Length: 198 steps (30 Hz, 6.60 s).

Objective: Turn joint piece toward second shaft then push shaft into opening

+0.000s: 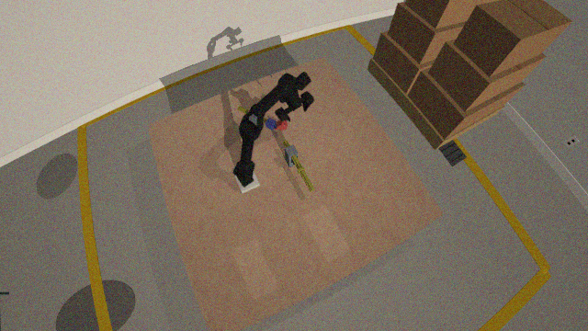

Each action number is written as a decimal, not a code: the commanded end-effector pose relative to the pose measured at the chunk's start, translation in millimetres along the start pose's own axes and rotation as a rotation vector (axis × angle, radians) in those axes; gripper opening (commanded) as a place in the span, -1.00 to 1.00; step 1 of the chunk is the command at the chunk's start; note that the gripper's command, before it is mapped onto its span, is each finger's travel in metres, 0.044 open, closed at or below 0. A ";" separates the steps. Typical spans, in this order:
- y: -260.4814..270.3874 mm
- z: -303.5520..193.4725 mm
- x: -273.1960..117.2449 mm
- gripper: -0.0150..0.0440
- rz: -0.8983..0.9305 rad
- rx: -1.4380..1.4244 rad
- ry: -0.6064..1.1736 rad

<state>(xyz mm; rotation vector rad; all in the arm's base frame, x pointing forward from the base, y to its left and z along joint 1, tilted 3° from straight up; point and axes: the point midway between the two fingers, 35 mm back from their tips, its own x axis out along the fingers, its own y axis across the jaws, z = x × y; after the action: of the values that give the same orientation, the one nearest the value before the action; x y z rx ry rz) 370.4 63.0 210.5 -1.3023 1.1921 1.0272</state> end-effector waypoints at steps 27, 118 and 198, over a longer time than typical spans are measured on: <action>0.1 2.3 6.0 1.00 0.011 -0.921 0.073; 66.1 46.4 104.3 0.12 0.014 -0.941 0.070; 66.1 46.4 104.3 0.12 0.014 -0.941 0.070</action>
<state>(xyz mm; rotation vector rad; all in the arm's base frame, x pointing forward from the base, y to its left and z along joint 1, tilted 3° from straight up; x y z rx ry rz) 321.3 102.5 94.7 -2.0426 0.7571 1.6569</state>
